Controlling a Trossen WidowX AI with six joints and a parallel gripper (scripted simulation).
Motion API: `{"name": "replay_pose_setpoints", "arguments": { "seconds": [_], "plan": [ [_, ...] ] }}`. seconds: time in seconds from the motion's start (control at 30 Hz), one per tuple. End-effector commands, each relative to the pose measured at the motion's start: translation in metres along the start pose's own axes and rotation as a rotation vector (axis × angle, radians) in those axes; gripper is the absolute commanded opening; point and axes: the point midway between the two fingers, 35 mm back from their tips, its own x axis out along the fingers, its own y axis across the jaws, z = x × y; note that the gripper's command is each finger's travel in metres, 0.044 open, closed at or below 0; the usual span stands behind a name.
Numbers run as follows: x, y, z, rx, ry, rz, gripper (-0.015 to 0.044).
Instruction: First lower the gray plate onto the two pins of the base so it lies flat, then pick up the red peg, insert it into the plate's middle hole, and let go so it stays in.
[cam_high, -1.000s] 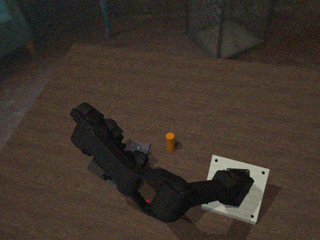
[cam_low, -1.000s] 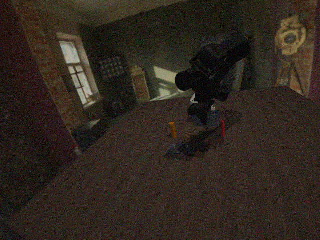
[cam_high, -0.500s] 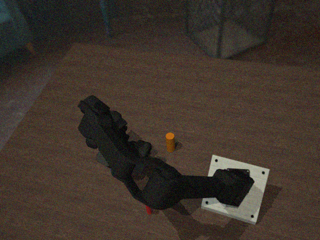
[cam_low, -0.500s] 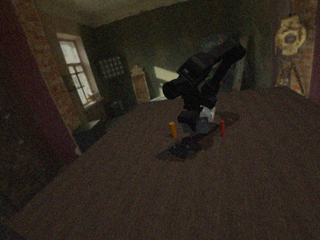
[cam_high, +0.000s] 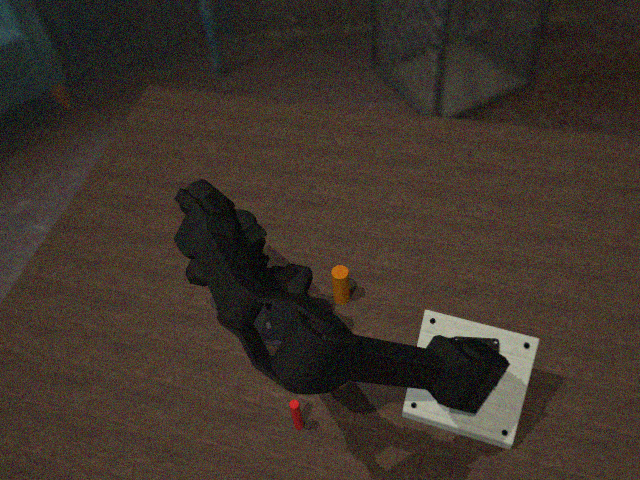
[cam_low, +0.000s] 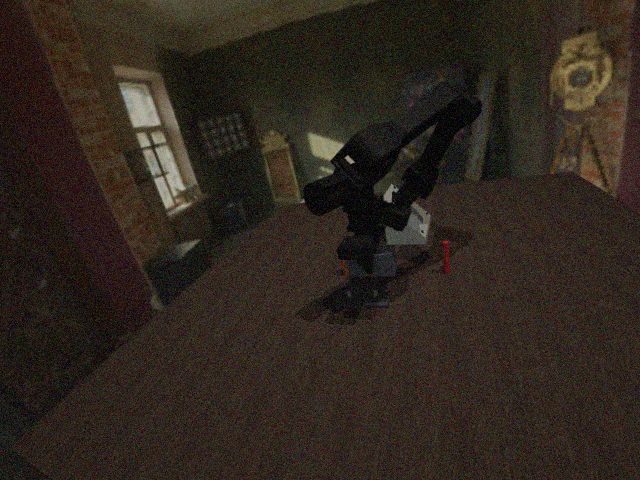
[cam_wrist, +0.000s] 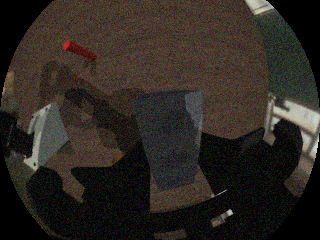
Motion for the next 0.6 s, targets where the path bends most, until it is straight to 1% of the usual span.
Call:
{"name": "replay_pose_setpoints", "arguments": {
  "seconds": [0.0, 0.3, 0.57],
  "plan": [
    [0.007, 0.003, -0.010, -0.019, 0.001, 0.006, 0.0000],
    [0.021, 0.006, -0.034, -0.067, 0.001, 0.006, 0.0000],
    [0.022, 0.006, -0.036, -0.071, 0.001, 0.006, 0.0000]
  ]
}}
